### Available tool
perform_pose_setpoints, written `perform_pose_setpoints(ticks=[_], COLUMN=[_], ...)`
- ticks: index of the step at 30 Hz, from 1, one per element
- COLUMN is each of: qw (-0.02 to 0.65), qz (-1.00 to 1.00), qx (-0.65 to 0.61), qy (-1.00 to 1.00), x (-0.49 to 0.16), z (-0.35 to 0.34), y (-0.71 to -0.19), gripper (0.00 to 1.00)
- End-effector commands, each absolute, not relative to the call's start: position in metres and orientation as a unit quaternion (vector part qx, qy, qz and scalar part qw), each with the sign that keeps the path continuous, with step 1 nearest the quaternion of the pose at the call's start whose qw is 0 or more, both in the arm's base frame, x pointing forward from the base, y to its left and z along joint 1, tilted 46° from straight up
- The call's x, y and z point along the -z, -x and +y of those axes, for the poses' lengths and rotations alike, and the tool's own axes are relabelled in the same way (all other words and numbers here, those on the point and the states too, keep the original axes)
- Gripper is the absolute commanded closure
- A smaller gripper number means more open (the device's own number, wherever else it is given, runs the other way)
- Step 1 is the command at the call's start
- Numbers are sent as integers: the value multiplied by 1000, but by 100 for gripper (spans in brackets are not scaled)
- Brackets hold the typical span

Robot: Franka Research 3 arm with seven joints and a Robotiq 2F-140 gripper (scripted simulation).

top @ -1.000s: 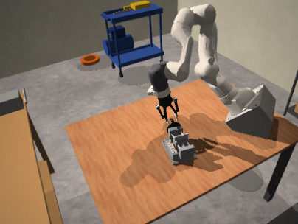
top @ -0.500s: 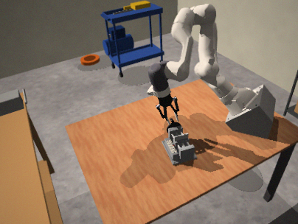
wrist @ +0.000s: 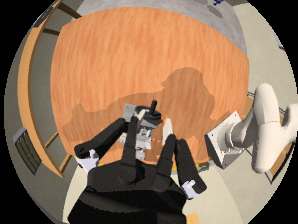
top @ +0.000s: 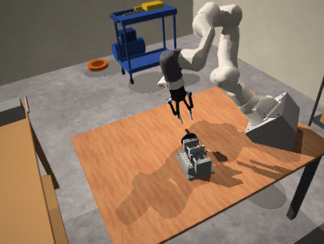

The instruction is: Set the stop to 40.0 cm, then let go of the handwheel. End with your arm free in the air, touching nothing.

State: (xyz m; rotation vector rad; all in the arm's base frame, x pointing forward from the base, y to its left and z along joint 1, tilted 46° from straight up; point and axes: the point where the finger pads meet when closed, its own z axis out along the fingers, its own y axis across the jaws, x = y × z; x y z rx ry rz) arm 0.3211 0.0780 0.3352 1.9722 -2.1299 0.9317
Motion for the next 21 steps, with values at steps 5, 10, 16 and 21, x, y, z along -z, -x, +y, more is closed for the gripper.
perform_pose_setpoints(ticks=[5, 10, 16, 21], qw=[66, 66, 66, 66], qz=[-700, -700, -700, -700], qx=[-297, -297, -297, -297], qy=[-645, -645, -645, -645], x=[-331, -331, -331, -330], z=[73, 73, 73, 81], y=[-308, -308, -309, -315], gripper=[67, 67, 67, 67])
